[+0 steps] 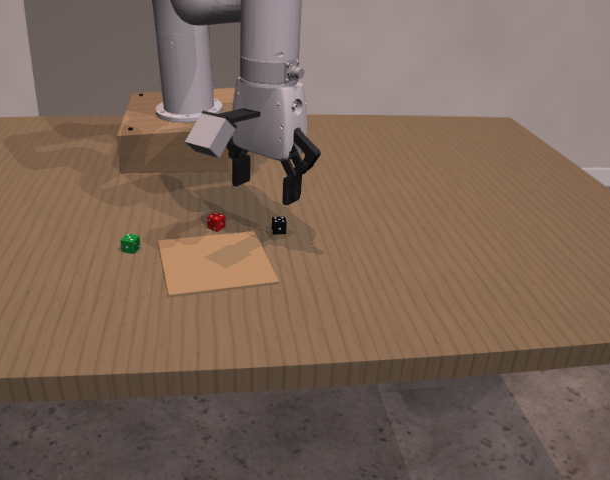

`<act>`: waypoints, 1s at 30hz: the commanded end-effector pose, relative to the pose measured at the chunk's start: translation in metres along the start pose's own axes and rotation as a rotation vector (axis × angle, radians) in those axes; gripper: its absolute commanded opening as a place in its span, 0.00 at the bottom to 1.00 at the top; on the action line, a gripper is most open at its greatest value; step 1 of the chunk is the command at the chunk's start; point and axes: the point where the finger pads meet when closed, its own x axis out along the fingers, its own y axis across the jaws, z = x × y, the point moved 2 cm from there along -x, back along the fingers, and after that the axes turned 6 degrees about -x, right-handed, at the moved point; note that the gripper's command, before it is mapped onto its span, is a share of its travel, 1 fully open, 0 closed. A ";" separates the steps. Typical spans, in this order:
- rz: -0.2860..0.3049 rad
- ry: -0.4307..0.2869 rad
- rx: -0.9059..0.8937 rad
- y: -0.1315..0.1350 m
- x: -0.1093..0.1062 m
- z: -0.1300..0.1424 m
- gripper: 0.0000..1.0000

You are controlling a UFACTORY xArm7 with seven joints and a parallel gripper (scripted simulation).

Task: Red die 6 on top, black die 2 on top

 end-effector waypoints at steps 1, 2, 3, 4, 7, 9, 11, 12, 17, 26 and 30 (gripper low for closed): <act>-0.001 -0.009 -0.001 0.000 -0.027 -0.001 1.00; -0.001 -0.009 -0.001 0.000 -0.035 -0.001 1.00; -0.001 -0.009 -0.001 0.000 -0.043 -0.001 1.00; -0.001 -0.009 -0.001 0.000 -0.051 -0.001 1.00; -0.001 -0.009 -0.001 0.000 -0.072 -0.001 1.00; -0.001 -0.009 -0.001 0.000 -0.079 -0.001 1.00; -0.001 -0.009 -0.001 0.000 -0.082 -0.001 1.00; -0.001 -0.009 -0.001 0.000 -0.082 -0.001 1.00; -0.001 -0.009 -0.001 0.000 -0.082 -0.001 1.00; 0.002 -0.007 -0.036 0.043 -0.075 -0.017 1.00; 0.000 -0.009 -0.054 0.066 -0.072 -0.022 1.00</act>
